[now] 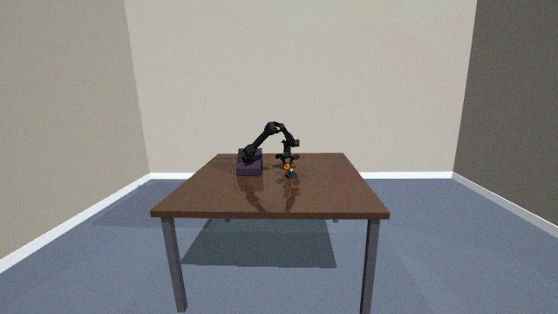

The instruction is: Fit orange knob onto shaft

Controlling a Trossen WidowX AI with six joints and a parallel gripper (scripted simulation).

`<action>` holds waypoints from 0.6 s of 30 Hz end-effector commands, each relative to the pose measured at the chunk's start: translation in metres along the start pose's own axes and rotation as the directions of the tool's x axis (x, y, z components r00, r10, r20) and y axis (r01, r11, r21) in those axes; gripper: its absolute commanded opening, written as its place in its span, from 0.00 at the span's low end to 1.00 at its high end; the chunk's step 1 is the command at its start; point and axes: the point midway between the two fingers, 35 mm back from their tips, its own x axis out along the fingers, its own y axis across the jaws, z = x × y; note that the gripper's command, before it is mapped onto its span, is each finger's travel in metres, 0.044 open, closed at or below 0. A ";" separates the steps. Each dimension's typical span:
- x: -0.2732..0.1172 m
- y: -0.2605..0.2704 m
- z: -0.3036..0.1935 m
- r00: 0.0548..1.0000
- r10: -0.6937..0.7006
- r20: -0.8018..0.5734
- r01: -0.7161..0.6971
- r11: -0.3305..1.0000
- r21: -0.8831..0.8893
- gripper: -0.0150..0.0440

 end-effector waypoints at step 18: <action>0.013 0.000 -0.001 1.000 -0.001 -0.003 0.002 0.983 0.184 0.56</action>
